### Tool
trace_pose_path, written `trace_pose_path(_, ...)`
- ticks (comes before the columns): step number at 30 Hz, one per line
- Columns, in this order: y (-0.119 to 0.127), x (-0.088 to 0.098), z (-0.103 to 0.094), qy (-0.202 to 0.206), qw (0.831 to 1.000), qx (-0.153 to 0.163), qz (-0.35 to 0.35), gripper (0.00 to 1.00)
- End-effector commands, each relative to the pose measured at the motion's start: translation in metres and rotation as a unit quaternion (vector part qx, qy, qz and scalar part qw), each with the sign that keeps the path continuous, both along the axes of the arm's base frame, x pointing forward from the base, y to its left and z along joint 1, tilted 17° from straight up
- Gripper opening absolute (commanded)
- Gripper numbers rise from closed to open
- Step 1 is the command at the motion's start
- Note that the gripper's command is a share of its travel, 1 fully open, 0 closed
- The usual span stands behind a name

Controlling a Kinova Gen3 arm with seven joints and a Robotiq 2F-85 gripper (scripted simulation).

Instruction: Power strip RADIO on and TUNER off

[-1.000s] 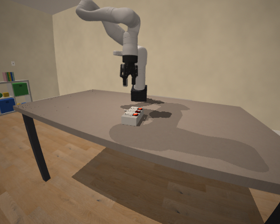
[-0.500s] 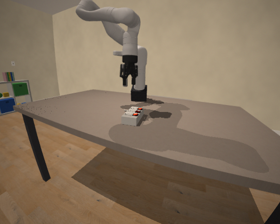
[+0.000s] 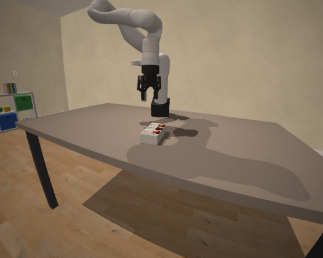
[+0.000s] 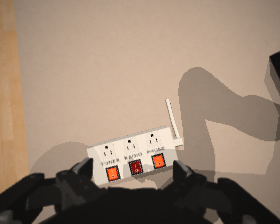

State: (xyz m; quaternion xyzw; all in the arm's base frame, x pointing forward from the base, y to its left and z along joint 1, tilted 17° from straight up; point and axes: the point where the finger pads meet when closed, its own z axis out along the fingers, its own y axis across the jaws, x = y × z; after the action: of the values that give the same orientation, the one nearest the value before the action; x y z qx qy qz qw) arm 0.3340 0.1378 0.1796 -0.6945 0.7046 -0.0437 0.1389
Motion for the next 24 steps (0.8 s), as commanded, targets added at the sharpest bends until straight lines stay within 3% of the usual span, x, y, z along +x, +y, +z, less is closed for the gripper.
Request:
trace_pose_path(1,0.004,0.001,-0.001,0.002,1.000,0.004,-0.016,1.00)
trace_pose_path(12,0.023,0.011,-0.012,0.029,0.985,0.043,-0.165,1.00)
trace_pose_path(14,0.023,0.011,-0.012,0.029,0.985,0.043,-0.165,1.00)
trace_pose_path(24,0.043,0.025,-0.023,0.052,0.938,0.086,-0.331,1.00)
